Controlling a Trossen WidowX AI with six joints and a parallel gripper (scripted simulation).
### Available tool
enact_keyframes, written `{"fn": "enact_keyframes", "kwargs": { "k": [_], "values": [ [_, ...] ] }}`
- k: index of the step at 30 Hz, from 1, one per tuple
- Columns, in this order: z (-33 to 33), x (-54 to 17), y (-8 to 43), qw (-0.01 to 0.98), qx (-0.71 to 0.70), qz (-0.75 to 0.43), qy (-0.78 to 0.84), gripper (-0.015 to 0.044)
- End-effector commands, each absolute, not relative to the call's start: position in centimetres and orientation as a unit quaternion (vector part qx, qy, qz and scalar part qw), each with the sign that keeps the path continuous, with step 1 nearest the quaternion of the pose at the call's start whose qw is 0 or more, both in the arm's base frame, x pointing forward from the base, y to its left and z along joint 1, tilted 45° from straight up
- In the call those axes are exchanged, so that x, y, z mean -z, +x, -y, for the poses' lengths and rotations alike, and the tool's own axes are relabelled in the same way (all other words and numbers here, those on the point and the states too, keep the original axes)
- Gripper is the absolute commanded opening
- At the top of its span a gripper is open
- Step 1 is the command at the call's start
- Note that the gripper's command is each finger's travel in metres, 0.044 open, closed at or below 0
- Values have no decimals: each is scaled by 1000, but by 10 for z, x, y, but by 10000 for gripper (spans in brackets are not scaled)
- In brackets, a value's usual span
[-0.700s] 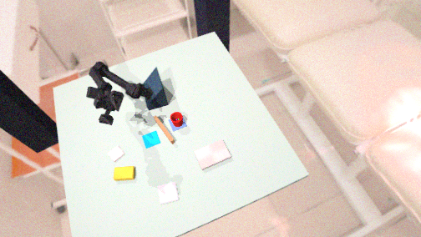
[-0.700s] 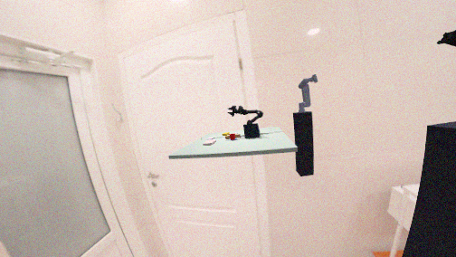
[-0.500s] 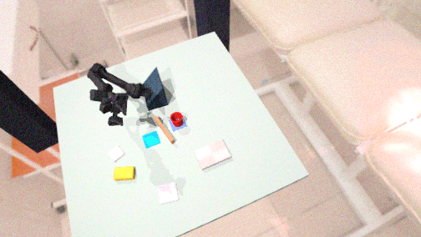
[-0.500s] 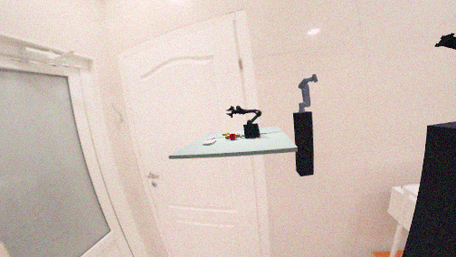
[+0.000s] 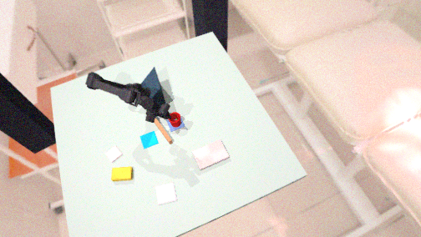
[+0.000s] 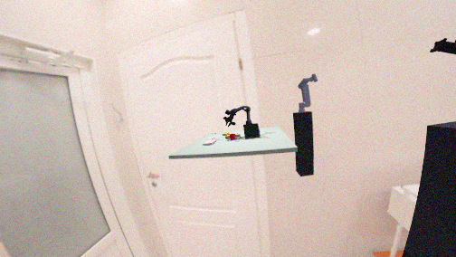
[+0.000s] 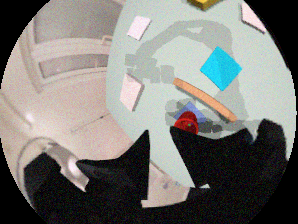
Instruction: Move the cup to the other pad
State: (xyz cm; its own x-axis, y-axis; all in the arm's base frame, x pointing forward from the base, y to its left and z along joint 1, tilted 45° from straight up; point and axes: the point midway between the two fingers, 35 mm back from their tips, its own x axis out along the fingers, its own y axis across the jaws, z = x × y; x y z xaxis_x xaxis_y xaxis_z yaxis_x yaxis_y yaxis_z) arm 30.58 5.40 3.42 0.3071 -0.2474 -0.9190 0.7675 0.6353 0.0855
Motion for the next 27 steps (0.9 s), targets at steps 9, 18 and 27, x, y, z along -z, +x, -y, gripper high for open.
{"fn": "enact_keyframes", "kwargs": {
  "k": [9,18,27],
  "values": [
    [-45,35,222,625,627,-445,134,148],
    [-47,41,220,624,631,-442,132,148],
    [-38,51,219,624,630,-442,132,148]
  ]
}}
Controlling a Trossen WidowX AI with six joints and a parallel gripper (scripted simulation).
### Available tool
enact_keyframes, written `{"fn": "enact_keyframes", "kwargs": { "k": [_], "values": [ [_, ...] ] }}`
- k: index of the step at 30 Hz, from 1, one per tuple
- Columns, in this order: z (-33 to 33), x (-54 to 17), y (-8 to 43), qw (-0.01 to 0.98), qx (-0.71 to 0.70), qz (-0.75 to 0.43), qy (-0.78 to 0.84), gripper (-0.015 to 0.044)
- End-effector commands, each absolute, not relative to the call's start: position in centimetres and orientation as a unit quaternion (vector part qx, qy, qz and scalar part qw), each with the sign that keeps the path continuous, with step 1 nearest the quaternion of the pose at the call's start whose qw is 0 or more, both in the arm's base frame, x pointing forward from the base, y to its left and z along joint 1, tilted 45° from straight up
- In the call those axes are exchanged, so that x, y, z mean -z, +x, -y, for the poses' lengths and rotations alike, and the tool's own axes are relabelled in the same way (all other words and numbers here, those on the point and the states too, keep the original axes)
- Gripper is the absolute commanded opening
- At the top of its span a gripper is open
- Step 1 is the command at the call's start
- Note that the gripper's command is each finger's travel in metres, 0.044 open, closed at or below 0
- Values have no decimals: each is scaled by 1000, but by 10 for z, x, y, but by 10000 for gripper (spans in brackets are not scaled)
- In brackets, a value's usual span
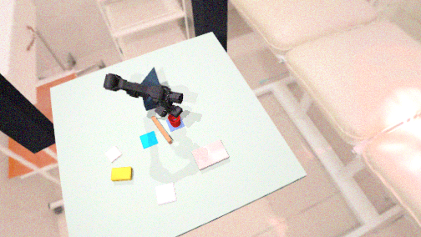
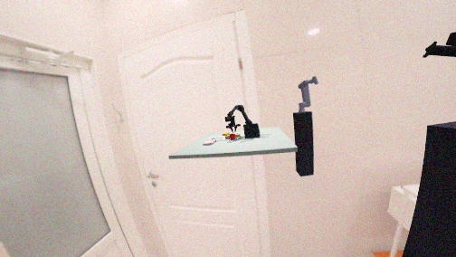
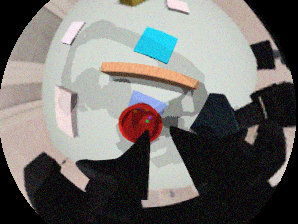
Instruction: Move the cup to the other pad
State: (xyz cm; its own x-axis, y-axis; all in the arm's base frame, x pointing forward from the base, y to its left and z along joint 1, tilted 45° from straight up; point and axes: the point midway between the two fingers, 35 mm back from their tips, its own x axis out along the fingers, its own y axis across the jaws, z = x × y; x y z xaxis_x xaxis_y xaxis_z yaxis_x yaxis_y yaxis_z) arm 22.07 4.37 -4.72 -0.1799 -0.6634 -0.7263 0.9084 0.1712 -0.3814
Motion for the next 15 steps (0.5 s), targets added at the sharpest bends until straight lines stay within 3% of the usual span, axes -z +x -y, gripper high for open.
{"fn": "enact_keyframes", "kwargs": {
  "k": [1,15],
  "values": [
    [-37,52,218,624,630,-442,132,148],
    [-22,69,214,624,630,-442,132,148]
  ]
}}
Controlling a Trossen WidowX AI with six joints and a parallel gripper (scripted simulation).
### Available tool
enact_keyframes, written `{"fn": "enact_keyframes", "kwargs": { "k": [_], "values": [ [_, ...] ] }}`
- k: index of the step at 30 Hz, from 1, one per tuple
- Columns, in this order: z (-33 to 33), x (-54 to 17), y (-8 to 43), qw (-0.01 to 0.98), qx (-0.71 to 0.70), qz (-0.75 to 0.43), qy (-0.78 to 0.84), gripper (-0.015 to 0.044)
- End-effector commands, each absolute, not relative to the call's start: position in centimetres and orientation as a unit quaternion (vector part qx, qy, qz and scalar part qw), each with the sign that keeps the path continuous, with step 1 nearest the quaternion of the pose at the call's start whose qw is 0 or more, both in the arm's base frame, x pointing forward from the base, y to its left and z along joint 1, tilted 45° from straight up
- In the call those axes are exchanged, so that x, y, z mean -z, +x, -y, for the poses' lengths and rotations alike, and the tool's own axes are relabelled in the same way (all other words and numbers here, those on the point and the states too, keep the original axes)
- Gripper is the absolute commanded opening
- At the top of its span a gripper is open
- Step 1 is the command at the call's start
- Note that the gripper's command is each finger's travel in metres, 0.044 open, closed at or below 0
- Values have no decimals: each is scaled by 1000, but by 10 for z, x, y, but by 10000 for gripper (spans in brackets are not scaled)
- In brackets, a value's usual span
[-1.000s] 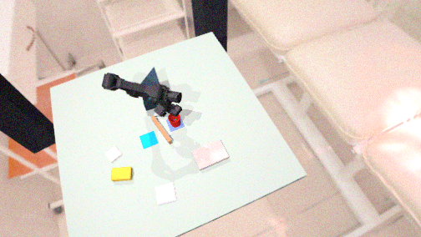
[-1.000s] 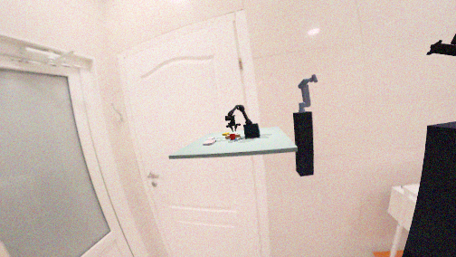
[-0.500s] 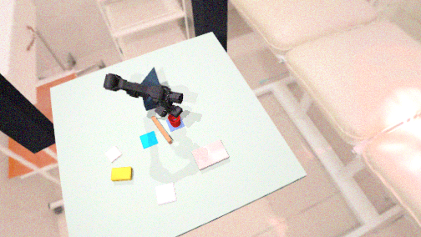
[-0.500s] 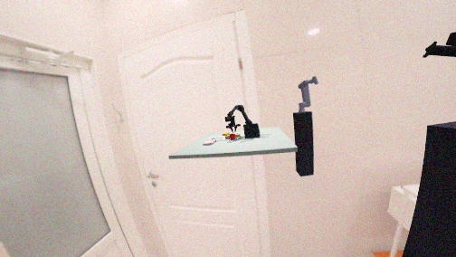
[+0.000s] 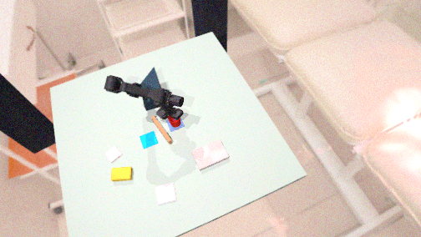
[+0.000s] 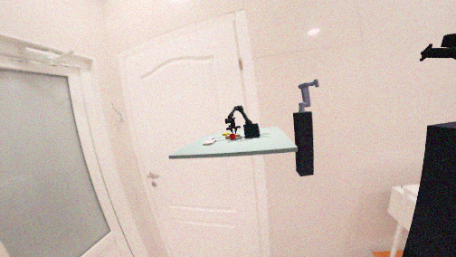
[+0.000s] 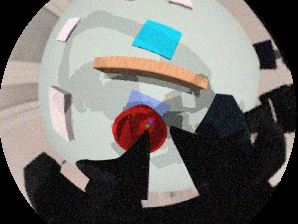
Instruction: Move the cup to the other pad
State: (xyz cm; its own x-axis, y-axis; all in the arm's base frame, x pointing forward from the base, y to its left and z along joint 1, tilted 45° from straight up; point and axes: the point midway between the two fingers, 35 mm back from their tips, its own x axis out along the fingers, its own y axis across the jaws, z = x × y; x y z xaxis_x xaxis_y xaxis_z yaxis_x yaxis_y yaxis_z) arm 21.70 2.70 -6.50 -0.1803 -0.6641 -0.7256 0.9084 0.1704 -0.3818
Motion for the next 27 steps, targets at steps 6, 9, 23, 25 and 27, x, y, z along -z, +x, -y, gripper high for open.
{"fn": "enact_keyframes", "kwargs": {
  "k": [6,9,23,25,27],
  "values": [
    [-15,75,212,624,631,-442,132,148],
    [-12,78,211,624,631,-442,132,148],
    [-5,85,208,624,631,-441,136,121],
    [-5,85,208,624,631,-441,136,89],
    [-5,85,208,624,631,-441,136,75]
  ]
}}
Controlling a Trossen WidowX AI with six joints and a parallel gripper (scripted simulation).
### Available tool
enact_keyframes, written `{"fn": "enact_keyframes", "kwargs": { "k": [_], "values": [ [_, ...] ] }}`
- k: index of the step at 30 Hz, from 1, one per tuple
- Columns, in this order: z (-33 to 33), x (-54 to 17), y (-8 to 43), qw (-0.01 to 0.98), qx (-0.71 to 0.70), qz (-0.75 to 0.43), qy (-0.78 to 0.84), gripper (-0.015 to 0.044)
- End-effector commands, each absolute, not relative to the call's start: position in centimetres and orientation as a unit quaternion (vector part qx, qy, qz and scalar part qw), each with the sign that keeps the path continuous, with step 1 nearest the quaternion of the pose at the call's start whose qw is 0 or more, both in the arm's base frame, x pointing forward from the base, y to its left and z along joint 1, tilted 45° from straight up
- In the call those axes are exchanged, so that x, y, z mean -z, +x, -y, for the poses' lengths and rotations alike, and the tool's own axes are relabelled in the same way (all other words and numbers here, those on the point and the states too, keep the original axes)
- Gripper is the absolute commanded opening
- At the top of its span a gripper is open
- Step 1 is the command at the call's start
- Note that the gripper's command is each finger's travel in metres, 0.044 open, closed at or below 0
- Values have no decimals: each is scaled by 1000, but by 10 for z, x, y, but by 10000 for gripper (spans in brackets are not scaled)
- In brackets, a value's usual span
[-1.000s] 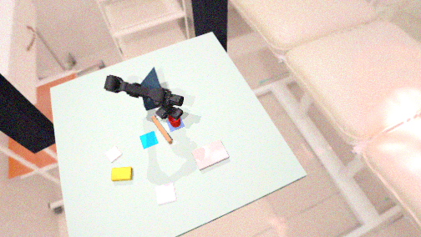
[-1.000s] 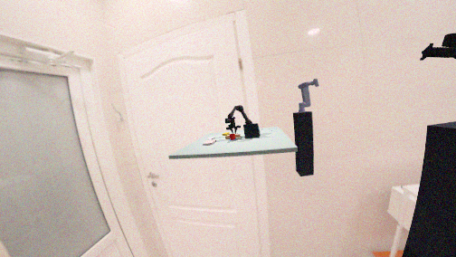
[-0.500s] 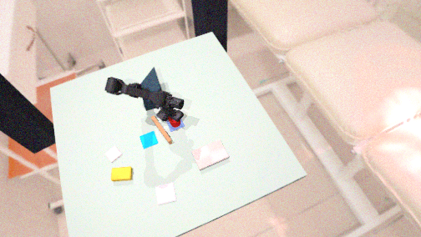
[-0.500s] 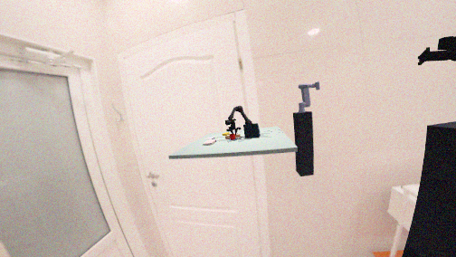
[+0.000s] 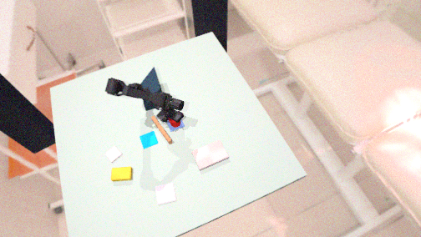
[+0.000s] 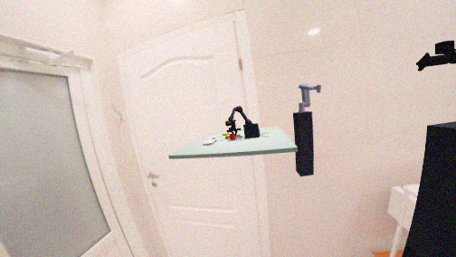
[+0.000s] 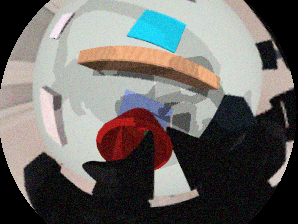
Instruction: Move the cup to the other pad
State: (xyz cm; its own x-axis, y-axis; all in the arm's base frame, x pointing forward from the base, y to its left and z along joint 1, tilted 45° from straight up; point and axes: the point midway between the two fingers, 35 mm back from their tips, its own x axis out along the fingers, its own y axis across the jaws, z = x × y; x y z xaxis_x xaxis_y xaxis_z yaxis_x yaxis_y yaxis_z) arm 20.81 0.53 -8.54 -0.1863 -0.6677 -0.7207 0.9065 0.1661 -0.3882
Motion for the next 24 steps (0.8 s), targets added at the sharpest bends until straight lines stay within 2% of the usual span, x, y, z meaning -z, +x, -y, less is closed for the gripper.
{"fn": "enact_keyframes", "kwargs": {
  "k": [1,11,24],
  "values": [
    [-5,85,208,624,631,-441,136,69],
    [-5,85,208,624,631,-441,136,2],
    [-27,64,216,624,630,-442,135,0]
  ]
}}
